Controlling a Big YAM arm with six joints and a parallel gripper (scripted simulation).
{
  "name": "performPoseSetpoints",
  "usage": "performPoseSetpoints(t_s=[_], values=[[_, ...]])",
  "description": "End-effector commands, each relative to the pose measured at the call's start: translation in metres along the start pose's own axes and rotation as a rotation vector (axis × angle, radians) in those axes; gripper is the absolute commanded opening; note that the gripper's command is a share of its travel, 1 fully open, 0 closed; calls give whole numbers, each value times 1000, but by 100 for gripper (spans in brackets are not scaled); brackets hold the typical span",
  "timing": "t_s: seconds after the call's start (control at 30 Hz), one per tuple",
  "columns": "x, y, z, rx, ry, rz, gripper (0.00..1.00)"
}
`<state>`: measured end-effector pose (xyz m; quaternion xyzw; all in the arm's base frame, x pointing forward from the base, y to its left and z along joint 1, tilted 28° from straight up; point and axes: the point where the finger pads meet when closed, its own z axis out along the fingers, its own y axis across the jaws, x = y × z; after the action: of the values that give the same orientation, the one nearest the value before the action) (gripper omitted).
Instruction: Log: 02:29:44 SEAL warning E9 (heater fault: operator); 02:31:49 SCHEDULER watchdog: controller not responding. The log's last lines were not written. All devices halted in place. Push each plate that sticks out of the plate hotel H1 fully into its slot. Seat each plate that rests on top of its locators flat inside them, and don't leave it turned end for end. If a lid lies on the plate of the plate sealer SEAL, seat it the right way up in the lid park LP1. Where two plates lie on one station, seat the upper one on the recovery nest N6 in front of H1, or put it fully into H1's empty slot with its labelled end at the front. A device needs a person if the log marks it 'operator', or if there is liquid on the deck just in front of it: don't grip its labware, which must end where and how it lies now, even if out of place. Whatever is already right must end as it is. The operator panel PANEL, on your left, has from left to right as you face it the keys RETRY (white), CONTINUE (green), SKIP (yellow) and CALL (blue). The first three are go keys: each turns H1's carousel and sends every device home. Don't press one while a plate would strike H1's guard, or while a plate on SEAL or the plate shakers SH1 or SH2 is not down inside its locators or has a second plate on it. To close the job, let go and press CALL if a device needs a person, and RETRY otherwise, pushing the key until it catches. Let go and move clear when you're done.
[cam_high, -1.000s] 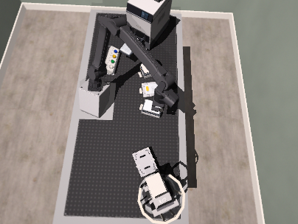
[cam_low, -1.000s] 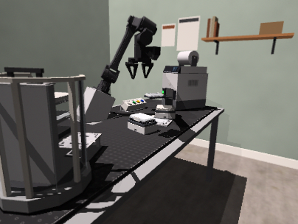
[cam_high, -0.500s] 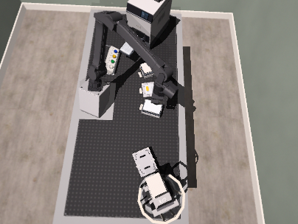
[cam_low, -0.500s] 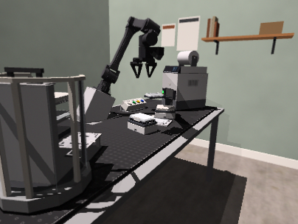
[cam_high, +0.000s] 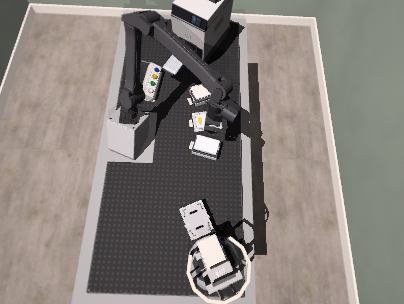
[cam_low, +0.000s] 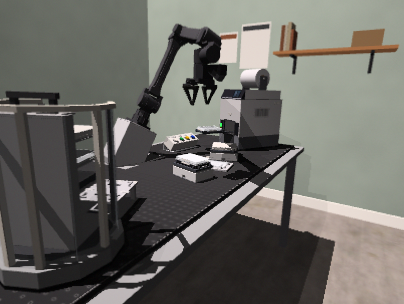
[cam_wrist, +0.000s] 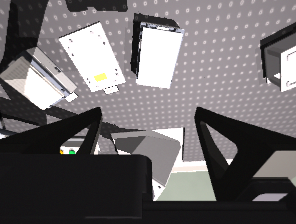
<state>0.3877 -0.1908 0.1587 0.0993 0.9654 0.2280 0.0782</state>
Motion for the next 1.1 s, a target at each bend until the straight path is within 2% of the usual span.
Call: performPoseSetpoints(t_s=[0.0, 0.2, 0.27, 0.33, 0.37, 0.4, 1.07], values=[[-2, 22, -9, 13, -27, -9, 100], [3, 41, -9, 12, -26, -8, 100], [-4, 44, -17, 20, -44, -42, 100], [-4, 44, -17, 20, -44, -42, 100], [-2, 33, -23, 26, -56, -61, 100], [-2, 32, -23, 27, -57, -83, 100], [-3, 32, -19, 32, -43, -503, 100]])
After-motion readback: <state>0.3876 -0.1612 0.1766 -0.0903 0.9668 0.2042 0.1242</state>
